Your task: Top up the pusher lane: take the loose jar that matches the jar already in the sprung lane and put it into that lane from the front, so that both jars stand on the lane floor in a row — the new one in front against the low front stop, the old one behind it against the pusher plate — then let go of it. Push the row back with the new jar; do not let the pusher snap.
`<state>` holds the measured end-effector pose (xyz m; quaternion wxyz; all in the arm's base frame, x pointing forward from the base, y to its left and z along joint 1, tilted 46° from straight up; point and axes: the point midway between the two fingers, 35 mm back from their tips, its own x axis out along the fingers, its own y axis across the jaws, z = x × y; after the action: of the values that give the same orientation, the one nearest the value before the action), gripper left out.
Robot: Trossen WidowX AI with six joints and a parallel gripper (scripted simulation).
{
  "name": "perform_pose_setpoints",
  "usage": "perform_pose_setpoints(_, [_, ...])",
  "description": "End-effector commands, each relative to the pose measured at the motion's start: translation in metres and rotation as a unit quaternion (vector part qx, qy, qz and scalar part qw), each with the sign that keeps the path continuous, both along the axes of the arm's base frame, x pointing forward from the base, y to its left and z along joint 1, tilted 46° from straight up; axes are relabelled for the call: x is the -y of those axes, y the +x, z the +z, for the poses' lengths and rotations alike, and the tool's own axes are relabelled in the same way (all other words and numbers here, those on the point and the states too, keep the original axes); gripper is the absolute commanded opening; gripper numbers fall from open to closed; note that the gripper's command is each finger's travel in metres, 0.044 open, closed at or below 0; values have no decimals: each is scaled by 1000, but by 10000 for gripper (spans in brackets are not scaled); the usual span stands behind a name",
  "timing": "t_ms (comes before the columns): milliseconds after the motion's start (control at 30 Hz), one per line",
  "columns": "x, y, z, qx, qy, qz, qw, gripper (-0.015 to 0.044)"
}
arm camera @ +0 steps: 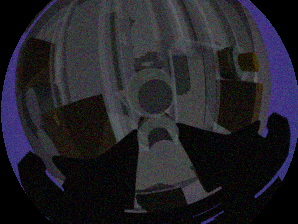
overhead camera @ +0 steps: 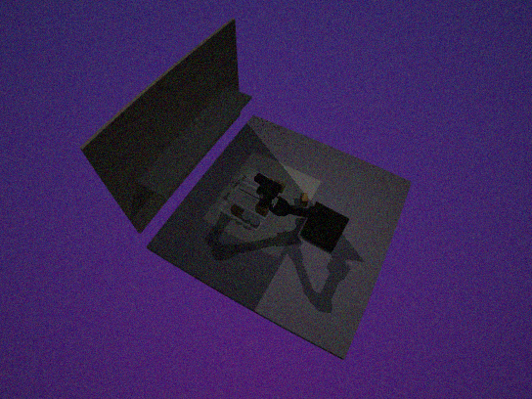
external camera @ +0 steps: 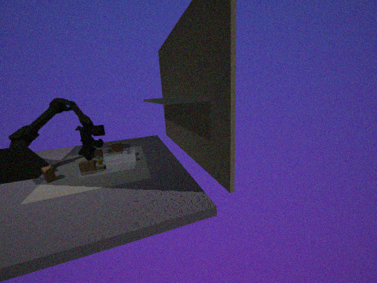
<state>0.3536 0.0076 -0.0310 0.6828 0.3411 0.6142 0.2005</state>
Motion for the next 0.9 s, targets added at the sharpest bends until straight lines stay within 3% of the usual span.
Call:
perform_pose_setpoints(0, [-1,3,2,11,2,1,1000,0])
perform_pose_setpoints(867, [-2,-1,1,11,2,1,1000,0])
